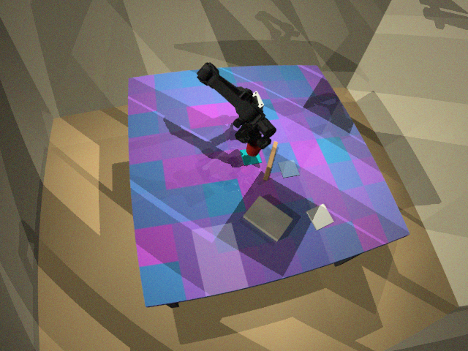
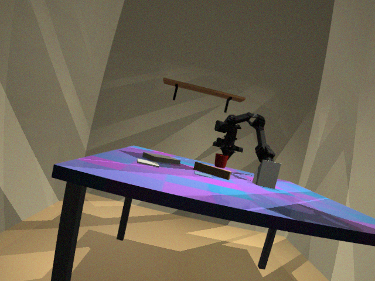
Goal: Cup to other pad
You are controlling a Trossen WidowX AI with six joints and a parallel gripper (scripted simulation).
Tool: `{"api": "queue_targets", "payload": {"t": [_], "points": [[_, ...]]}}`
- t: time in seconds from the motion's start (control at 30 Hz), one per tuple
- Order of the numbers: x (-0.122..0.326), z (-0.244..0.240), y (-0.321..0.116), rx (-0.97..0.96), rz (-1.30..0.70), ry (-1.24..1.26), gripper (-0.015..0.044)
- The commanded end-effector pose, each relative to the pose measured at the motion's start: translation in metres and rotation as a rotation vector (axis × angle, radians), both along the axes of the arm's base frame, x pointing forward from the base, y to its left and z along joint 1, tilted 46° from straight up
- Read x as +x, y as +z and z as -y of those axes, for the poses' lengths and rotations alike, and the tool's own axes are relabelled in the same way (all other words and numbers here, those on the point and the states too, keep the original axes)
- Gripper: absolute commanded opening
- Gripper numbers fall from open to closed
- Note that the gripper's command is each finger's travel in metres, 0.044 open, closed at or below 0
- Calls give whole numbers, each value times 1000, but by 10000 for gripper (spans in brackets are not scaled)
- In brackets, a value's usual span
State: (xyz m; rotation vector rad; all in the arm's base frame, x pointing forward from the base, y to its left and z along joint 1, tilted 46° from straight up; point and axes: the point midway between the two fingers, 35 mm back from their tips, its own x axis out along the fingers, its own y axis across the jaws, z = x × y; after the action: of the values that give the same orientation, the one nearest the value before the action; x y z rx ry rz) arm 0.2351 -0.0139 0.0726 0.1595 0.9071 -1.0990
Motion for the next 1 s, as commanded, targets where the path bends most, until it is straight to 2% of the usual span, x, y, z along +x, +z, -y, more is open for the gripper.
{"api": "queue_targets", "payload": {"t": [0.0, 0.97], "points": [[0, 4, -3, -6, -4, 4, 0], [3, 25, -21, -3, 2, -1, 0]]}}
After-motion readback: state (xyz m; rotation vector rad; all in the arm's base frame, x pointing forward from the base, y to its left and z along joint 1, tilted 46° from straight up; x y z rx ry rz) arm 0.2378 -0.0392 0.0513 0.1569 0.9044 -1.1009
